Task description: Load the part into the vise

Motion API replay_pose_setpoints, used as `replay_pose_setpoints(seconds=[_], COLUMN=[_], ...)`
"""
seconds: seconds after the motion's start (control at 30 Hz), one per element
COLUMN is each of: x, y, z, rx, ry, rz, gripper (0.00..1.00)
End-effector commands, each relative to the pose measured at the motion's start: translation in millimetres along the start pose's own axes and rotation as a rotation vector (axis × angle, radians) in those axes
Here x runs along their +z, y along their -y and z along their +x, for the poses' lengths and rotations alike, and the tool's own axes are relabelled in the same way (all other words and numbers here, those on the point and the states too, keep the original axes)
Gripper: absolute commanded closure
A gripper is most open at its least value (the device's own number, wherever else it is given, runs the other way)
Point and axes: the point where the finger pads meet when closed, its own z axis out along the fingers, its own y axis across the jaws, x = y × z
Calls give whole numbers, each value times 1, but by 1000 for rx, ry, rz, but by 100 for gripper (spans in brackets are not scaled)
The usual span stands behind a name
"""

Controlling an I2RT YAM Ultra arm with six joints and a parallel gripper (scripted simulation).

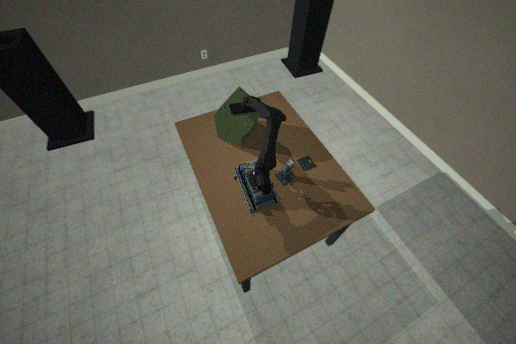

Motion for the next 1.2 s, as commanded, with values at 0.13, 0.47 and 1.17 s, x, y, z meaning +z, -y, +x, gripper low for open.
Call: replay_pose_setpoints(seconds=[0.13,0.47,1.17], x=[-20,-19,-19], y=[7,7,7], z=[-21,-21,-21], rx=[-10,-10,-10], ry=[73,72,72], rz=[26,25,25], gripper=[100,100,100])
